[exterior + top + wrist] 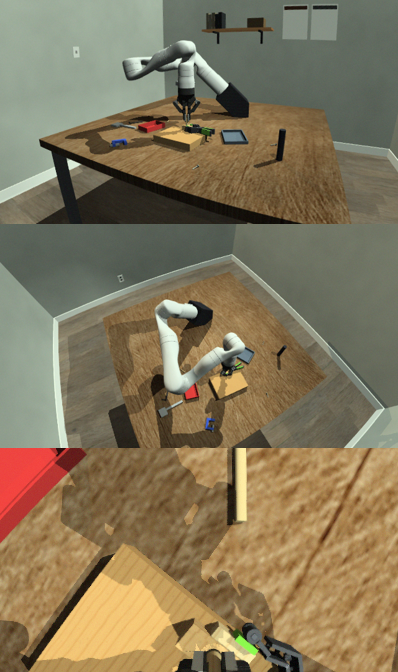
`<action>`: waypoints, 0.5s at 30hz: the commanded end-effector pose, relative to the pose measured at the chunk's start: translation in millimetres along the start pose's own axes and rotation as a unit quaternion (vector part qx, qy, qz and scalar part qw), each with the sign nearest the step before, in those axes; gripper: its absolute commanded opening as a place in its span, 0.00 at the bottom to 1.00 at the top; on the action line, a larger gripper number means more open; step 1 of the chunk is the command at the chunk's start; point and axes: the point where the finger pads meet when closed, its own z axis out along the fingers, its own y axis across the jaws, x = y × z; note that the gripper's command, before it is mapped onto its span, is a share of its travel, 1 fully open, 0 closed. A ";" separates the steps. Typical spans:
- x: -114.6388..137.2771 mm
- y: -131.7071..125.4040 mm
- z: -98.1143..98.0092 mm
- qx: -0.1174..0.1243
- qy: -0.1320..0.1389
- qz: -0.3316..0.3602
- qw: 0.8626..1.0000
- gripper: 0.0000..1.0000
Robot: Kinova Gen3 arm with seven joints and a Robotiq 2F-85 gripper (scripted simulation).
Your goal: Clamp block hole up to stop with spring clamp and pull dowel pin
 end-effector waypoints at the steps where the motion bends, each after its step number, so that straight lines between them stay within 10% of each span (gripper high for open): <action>1: -0.4 -0.1 -0.8 0.000 -0.001 -0.004 1.000 0.10; 15: -0.5 -0.1 -1.1 0.000 -0.001 -0.011 1.000 0.10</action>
